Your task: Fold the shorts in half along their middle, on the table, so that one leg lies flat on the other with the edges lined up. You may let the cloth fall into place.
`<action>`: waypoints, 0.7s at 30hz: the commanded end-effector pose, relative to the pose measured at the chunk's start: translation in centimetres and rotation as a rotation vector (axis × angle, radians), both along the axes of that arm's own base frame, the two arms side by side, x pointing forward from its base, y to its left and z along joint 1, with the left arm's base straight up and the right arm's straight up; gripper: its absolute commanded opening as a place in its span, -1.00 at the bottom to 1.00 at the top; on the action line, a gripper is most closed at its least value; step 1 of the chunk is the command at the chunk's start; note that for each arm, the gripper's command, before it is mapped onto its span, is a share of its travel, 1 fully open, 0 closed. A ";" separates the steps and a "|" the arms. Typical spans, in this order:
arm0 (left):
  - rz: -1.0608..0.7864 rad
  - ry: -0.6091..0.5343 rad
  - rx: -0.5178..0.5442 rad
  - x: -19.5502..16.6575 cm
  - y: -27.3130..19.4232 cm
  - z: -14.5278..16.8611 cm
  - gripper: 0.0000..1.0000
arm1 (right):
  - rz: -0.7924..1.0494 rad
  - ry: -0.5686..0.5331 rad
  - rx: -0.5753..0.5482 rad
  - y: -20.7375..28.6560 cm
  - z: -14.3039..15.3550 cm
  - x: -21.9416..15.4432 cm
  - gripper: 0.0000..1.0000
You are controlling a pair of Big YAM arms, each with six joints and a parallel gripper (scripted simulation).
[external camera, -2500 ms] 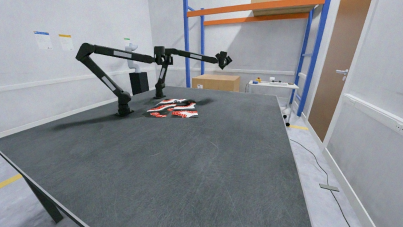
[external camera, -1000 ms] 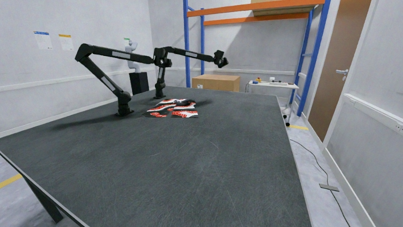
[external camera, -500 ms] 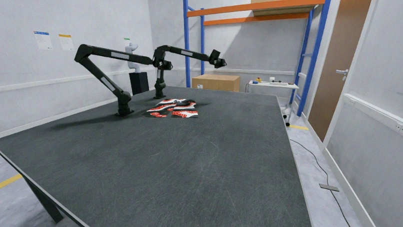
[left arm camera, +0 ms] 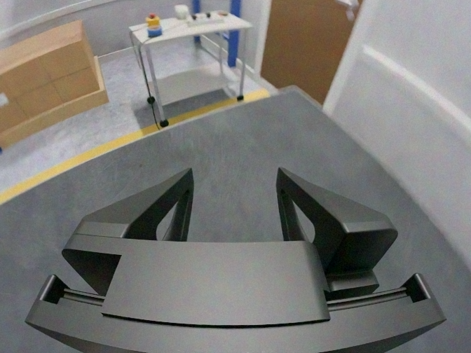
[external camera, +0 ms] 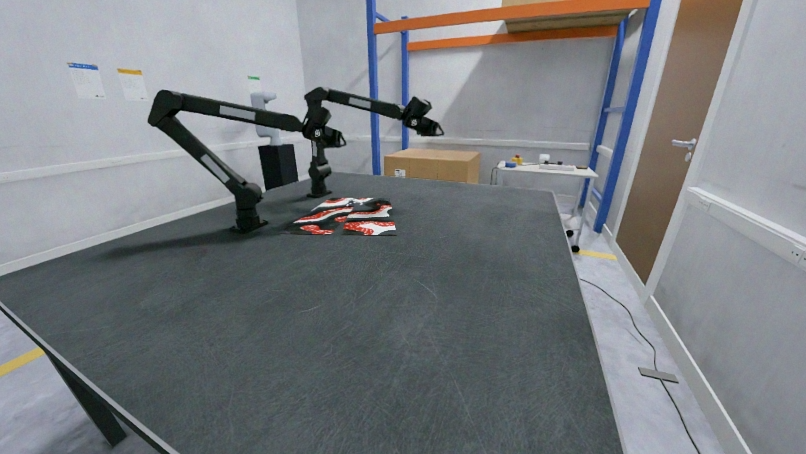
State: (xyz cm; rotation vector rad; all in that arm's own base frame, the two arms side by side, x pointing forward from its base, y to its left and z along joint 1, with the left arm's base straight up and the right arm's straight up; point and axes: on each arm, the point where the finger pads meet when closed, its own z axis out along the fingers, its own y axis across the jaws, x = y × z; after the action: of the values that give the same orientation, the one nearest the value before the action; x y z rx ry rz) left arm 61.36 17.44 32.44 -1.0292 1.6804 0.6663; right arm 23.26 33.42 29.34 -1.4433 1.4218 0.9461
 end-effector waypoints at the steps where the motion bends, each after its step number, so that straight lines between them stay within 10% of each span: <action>1: -0.093 0.098 0.030 -1.2 -2.9 0.6 0.13 | -0.021 -0.058 -0.035 -1.4 -0.5 0.5 0.13; 21: -0.712 0.667 0.113 -12.5 -17.6 -6.4 0.13 | -0.125 -0.140 -0.406 -8.6 -8.8 1.0 0.13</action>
State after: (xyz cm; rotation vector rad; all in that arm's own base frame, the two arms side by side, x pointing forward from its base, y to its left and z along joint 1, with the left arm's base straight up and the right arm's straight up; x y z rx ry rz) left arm 50.85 2.12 25.78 -0.2490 2.3111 0.6191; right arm 24.30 26.31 20.88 -1.5937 1.6709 0.5548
